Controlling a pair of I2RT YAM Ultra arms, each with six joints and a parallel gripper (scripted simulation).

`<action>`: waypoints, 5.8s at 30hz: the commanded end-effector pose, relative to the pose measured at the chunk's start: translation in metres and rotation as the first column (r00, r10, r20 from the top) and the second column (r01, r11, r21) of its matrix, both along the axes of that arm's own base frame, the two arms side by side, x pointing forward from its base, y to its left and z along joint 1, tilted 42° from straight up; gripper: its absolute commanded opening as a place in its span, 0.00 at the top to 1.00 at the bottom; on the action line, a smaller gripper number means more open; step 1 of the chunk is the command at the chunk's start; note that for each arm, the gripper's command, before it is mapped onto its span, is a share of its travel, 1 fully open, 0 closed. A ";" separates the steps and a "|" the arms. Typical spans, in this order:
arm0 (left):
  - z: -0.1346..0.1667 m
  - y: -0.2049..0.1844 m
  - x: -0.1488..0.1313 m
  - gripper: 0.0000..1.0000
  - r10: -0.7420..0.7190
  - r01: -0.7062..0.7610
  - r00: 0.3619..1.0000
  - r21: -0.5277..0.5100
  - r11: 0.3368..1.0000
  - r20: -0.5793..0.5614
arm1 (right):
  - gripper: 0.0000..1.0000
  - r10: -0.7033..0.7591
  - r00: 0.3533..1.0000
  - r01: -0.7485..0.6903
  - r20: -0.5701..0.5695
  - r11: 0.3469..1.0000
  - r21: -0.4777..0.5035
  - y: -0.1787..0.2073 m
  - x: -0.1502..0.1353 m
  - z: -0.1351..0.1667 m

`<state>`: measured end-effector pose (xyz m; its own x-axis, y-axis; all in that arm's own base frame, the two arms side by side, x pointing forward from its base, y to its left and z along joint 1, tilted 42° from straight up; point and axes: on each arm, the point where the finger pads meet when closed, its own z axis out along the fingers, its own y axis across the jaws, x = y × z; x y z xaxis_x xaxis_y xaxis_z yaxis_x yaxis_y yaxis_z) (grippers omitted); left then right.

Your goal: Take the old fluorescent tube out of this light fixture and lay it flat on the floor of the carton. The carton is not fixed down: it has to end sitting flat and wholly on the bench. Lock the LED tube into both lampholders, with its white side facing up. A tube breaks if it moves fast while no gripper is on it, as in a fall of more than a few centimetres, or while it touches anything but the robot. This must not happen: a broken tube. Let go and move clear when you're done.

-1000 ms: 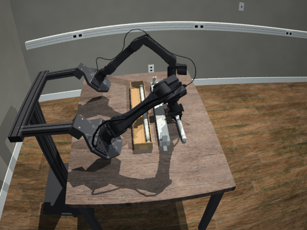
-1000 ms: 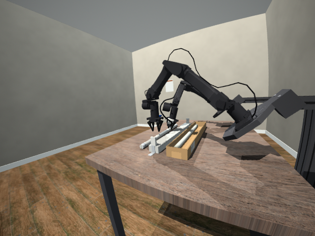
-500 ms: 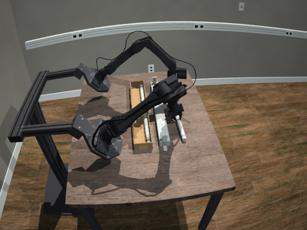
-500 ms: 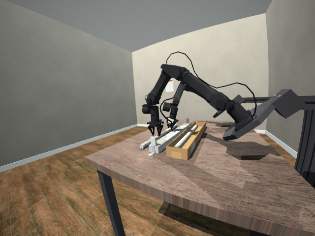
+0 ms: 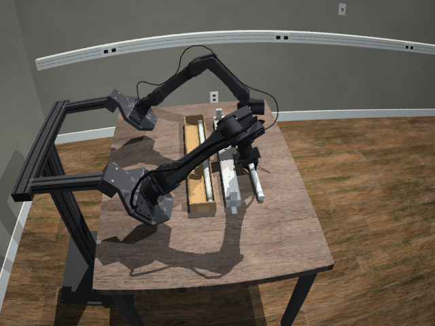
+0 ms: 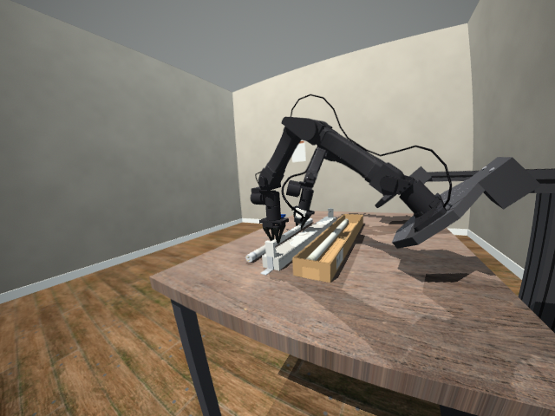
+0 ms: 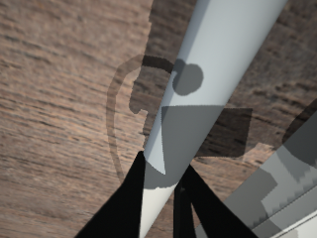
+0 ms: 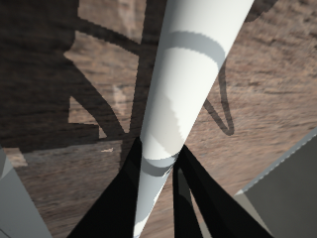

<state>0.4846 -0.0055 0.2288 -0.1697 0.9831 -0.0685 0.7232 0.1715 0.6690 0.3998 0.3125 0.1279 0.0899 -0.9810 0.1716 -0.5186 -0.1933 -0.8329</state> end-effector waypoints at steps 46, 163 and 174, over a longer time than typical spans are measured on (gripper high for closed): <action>0.018 0.000 -0.003 0.89 -0.006 0.006 0.999 -0.009 1.000 0.048 | 0.51 -0.004 1.000 0.004 -0.003 1.000 -0.015 -0.003 -0.054 0.026; 0.018 0.000 -0.003 0.89 -0.006 0.006 0.999 -0.009 1.000 0.048 | 0.51 0.010 0.970 -0.001 -0.244 0.999 0.034 0.022 -0.004 0.029; 0.015 -0.002 -0.006 0.89 -0.012 0.012 0.999 -0.008 1.000 0.030 | 0.89 0.000 0.965 0.005 -0.261 1.000 0.019 0.016 -0.009 0.019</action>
